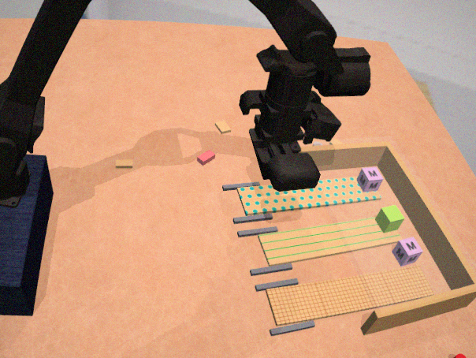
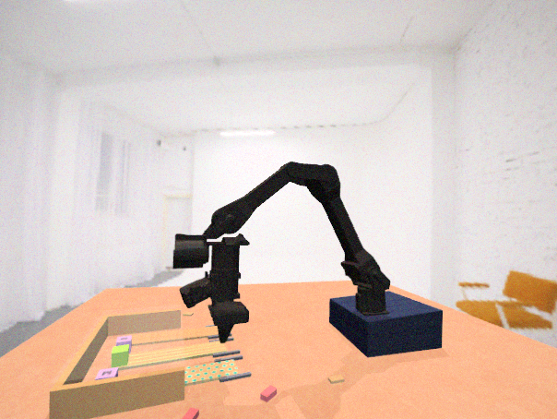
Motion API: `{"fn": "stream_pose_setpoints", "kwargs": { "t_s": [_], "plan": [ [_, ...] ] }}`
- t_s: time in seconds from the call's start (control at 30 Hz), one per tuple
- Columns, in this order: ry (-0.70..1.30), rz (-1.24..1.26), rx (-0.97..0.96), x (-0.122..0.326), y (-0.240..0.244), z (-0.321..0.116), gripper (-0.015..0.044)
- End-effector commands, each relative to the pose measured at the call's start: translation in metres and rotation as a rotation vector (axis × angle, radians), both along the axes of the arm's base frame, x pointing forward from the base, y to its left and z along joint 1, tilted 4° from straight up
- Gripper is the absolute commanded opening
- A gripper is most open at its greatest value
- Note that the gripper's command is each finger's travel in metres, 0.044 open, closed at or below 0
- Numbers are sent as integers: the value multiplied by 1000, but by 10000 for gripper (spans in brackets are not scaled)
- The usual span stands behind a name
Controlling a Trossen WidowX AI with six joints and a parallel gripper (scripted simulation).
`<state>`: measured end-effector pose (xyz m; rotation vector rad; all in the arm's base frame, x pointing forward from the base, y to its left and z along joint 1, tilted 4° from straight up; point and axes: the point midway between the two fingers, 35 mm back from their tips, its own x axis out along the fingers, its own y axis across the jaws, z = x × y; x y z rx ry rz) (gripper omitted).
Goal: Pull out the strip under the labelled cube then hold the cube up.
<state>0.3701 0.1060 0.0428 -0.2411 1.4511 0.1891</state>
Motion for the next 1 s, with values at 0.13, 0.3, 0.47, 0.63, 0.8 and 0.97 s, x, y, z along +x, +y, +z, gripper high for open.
{"fn": "stream_pose_setpoints", "kwargs": {
  "t_s": [0.13, 0.3, 0.47, 0.63, 0.8, 0.97],
  "plan": [
    [10, 7, 0, 0, 0, -16, 0],
    [10, 7, 0, 1, 0, -24, 0],
    [10, 7, 0, 1, 1, -32, 0],
    [10, 7, 0, 2, 1, -40, 0],
    [10, 7, 0, 2, 1, -48, 0],
    [10, 7, 0, 3, 2, -52, 0]
  ]
}}
